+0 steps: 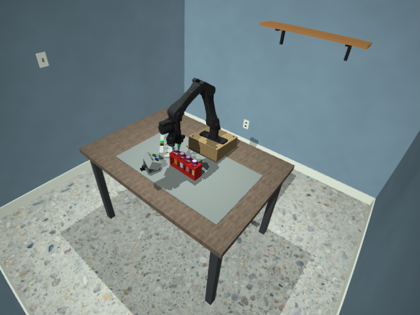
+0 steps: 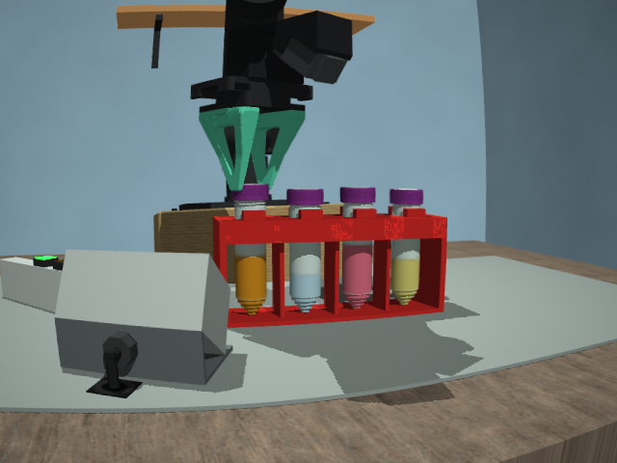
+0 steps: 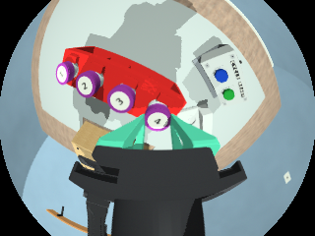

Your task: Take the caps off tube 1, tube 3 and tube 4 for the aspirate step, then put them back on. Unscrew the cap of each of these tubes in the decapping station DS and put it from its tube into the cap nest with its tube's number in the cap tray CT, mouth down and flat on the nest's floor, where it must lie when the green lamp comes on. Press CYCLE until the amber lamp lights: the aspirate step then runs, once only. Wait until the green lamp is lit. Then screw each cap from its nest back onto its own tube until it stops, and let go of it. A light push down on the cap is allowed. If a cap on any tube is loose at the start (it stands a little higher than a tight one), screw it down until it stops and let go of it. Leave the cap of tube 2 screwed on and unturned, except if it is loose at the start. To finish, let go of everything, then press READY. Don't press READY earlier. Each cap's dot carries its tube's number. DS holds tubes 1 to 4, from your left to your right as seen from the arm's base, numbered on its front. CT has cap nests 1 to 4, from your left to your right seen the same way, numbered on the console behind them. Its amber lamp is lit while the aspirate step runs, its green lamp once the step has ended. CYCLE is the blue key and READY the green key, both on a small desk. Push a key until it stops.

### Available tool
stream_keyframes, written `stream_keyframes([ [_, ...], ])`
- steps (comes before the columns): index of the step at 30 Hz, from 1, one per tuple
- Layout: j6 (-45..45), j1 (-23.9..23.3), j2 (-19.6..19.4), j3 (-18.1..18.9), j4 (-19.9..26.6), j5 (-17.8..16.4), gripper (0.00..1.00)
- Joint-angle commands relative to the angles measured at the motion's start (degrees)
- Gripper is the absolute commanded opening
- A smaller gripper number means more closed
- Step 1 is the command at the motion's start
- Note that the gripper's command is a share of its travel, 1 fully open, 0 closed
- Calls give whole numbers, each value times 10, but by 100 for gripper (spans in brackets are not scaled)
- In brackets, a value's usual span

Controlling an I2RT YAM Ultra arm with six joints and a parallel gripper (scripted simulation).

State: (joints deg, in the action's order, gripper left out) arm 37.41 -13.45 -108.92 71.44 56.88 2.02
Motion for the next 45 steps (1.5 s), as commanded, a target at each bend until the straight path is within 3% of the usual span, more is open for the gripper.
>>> stream_keyframes([
  [1, 1, -2, 4, 2, -1, 0, 0],
  [16, 0, -1, 4, 1, -1, 0, 0],
  [17, 0, -1, 4, 1, -1, 0, 49],
  [37, 0, -1, 4, 1, -1, 0, 49],
  [45, -150, -1, 1, -4, -10, 0, 49],
])
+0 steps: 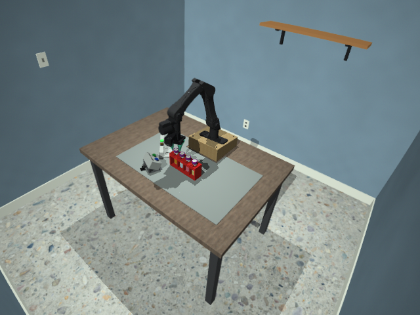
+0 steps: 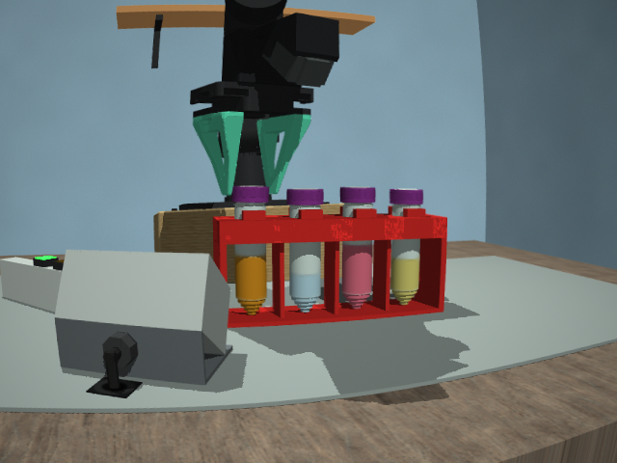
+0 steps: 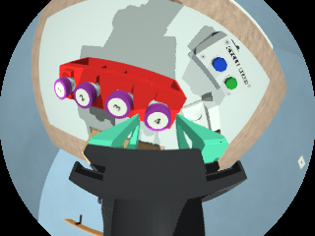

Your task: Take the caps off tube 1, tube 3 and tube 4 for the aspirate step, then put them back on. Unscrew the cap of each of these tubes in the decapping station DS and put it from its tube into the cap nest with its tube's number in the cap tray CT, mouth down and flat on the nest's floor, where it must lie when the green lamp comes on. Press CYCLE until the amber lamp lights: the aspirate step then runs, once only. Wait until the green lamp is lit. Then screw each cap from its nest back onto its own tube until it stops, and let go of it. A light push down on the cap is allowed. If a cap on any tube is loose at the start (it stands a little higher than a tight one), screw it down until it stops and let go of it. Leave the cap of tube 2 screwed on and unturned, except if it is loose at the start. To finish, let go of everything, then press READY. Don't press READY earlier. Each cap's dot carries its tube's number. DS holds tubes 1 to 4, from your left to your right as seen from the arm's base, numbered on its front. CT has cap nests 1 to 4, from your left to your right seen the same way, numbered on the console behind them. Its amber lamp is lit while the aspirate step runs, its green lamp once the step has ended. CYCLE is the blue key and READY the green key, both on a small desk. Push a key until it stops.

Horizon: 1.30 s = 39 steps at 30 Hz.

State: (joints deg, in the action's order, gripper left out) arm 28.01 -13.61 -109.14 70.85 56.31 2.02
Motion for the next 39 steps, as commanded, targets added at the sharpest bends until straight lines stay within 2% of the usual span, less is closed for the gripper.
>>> stream_keyframes([
  [1, -56, 0, 3, 1, -5, 0, 49],
  [18, -55, 0, 0, -5, -14, 0, 49],
  [19, -55, 0, 0, -5, -14, 0, 0],
  [33, -55, 0, 0, -5, -14, 0, 0],
  [36, -113, 0, 0, -5, -15, 0, 0],
  [39, -132, 0, 0, -5, -15, 0, 0],
])
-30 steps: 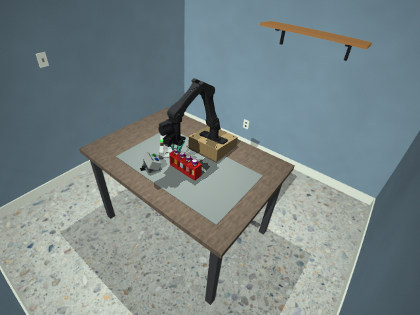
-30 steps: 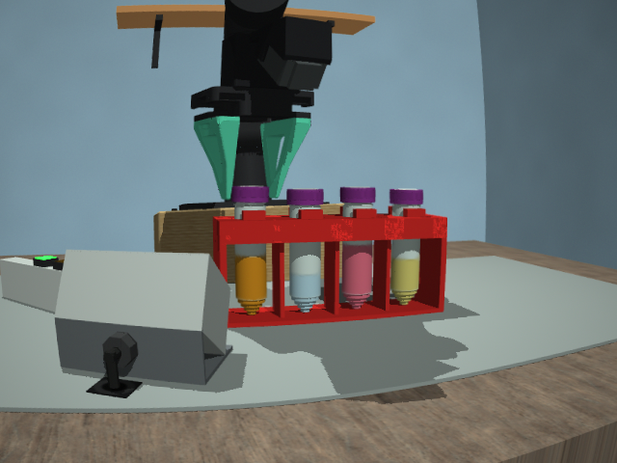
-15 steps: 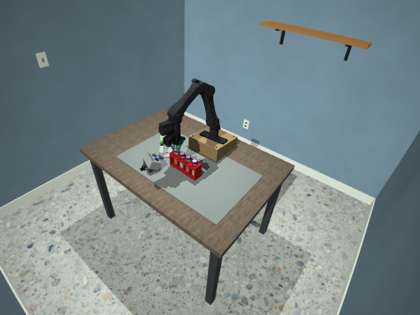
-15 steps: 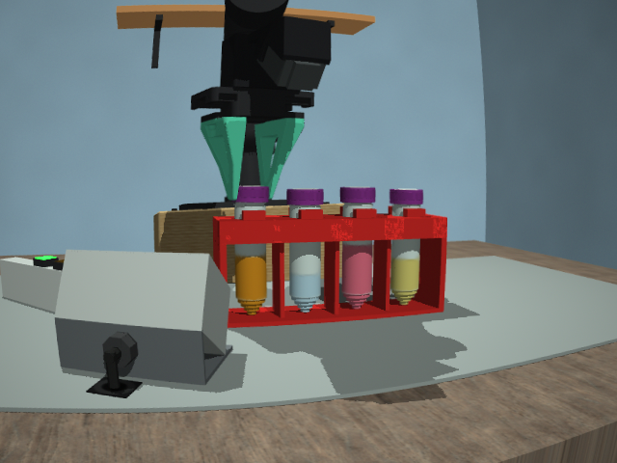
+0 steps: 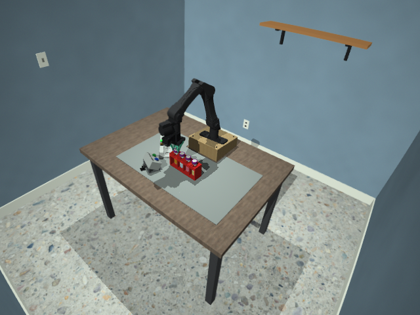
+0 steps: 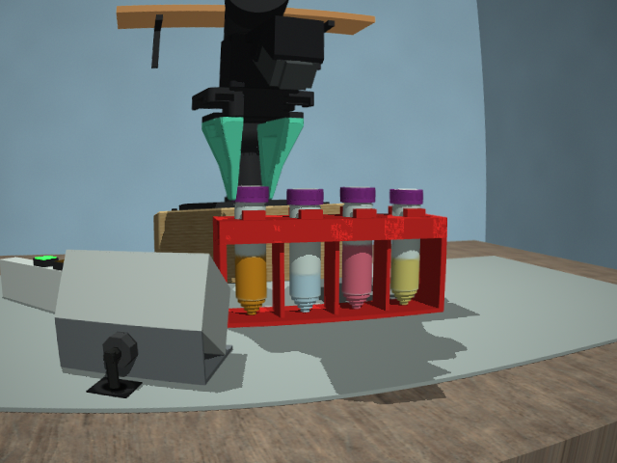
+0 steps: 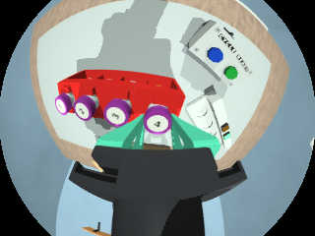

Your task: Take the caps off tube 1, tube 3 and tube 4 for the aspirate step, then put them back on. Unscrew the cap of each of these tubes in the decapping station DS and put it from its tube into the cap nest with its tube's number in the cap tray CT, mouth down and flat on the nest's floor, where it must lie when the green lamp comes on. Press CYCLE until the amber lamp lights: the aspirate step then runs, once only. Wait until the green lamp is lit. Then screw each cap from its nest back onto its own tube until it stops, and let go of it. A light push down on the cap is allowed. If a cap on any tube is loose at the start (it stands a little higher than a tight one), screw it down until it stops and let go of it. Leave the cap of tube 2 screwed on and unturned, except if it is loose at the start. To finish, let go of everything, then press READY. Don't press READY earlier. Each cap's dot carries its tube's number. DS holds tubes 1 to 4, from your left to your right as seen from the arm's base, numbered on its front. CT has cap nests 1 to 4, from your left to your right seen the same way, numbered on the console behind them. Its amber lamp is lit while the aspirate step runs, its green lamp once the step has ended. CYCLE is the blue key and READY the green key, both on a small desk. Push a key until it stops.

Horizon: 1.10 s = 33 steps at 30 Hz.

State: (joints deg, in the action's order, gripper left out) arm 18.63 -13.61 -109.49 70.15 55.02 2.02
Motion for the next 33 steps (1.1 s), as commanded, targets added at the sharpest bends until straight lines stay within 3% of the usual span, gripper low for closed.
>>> stream_keyframes([
  [1, -57, 0, 3, 1, -2, 0, 0],
  [21, -401, 0, 3, 1, -3, 0, 0],
  [27, -412, 0, 3, 1, -3, 0, 0],
  [28, -412, 0, 2, 0, -4, 0, 49],
  [33, -412, 0, 2, 0, -4, 0, 49],
])
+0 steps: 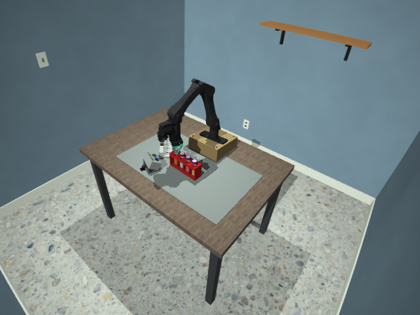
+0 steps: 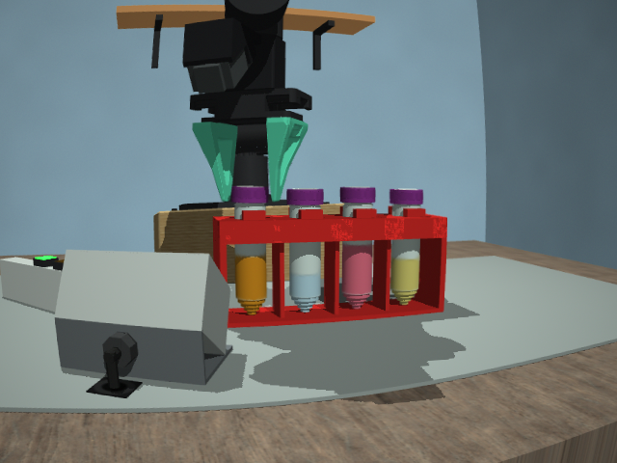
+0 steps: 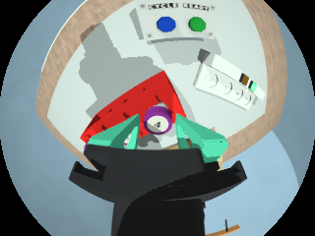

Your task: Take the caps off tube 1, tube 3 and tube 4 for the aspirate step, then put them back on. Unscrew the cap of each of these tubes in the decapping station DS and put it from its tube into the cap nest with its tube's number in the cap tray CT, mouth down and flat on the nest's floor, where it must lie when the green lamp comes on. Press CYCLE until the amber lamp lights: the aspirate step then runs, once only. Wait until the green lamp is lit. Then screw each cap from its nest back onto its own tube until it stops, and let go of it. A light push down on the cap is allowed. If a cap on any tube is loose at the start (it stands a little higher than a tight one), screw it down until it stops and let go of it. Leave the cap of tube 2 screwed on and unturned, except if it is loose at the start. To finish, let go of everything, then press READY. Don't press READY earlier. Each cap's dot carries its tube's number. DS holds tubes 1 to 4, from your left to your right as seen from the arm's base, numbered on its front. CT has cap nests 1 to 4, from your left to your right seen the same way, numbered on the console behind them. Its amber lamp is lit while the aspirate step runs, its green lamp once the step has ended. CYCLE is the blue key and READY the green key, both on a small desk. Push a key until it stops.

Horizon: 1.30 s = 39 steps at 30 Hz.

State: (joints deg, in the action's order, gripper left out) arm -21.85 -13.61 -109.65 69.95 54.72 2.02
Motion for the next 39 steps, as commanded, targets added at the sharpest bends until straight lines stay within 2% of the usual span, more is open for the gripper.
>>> stream_keyframes([
  [1, -7, 0, 4, 2, -1, 0, 49],
  [7, -7, 0, 4, 2, -1, 0, 49],
  [15, 176, 0, 5, 3, 1, 0, 49],
  [17, 176, 0, 5, 3, 1, 0, 49],
  [29, 443, 0, 5, 4, 1, 0, 49],
  [37, 444, 0, 4, 5, 2, 0, 49],
  [38, 444, 0, 4, 5, 2, 0, 0],
  [39, 444, 0, 4, 5, 2, 0, 0],
])
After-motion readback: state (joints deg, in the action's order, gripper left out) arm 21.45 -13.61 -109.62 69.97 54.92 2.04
